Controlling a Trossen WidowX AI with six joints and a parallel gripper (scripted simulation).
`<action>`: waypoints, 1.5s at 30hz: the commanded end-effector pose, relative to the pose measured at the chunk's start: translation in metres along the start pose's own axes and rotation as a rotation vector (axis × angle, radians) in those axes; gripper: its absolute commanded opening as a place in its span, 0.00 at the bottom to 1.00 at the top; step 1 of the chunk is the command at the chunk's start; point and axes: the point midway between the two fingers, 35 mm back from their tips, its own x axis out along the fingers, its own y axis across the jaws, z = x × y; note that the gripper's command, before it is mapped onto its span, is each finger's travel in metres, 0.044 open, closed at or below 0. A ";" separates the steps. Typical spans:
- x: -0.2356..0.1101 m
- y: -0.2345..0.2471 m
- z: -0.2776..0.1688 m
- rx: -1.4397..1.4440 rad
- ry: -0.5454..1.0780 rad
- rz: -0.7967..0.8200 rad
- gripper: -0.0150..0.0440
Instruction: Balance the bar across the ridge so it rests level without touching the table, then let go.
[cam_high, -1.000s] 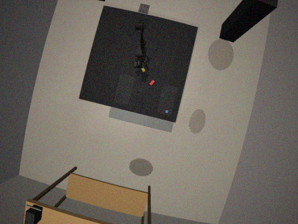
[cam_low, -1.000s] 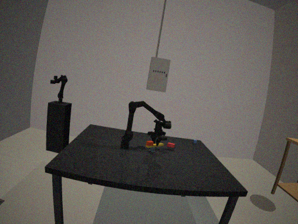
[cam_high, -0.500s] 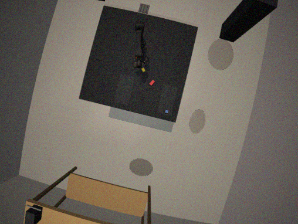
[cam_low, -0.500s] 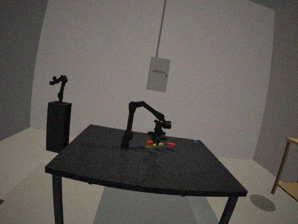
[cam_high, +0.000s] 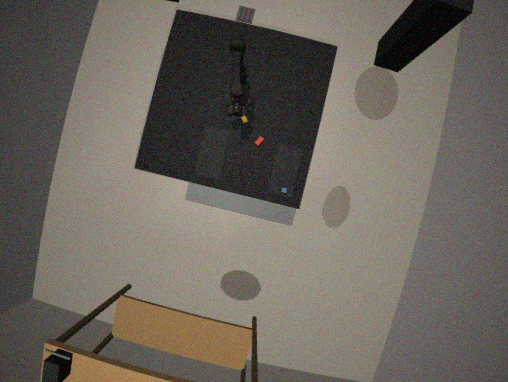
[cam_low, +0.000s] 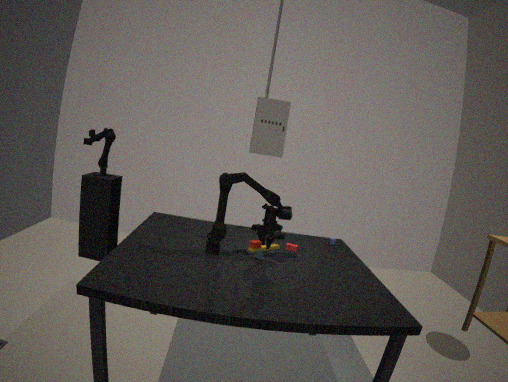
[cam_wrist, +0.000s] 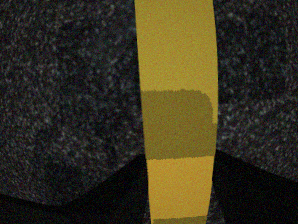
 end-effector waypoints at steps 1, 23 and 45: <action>0.000 0.000 0.000 0.000 0.000 0.000 0.52; 0.000 0.000 0.000 0.000 0.000 0.000 0.54; 0.000 0.000 0.000 0.000 0.000 0.000 0.55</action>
